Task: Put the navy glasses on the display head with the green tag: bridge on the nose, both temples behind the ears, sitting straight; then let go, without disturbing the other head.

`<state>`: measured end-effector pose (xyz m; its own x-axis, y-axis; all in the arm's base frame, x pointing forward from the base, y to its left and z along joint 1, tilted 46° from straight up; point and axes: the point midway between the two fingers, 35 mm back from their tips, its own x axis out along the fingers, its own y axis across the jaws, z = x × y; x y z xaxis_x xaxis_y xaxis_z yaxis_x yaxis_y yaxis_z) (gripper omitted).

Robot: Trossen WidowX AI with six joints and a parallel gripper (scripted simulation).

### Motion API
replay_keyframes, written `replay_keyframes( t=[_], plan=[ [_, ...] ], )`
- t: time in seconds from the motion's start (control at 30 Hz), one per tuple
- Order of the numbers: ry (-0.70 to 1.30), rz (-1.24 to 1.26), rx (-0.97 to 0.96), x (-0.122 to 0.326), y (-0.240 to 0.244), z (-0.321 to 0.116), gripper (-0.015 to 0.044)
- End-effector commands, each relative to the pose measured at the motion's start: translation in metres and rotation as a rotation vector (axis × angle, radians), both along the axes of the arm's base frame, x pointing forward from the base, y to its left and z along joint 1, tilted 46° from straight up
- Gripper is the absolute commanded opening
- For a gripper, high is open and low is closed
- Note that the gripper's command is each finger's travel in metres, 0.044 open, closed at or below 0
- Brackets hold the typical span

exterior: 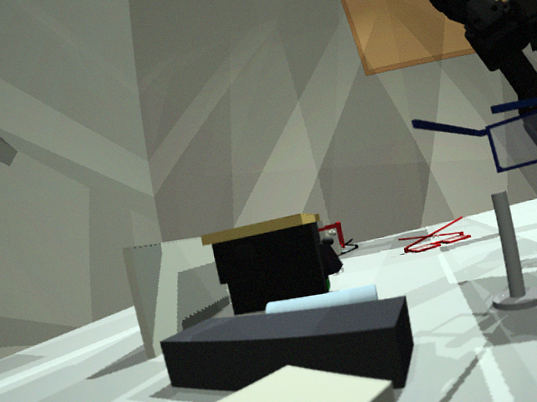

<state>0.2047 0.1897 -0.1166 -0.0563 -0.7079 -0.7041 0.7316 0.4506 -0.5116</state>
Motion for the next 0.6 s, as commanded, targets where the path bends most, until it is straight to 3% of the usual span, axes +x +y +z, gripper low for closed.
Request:
replay_keyframes(
  t=[0.0, 0.33, 0.57],
  plan=[
    [0.001, -0.005, 0.001, 0.005, 0.0, 0.003, 0.0],
    [-0.002, -0.005, -0.001, 0.063, -0.019, 0.016, 0.0],
    [-0.002, -0.005, -0.002, 0.067, -0.024, 0.013, 0.0]
  ],
)
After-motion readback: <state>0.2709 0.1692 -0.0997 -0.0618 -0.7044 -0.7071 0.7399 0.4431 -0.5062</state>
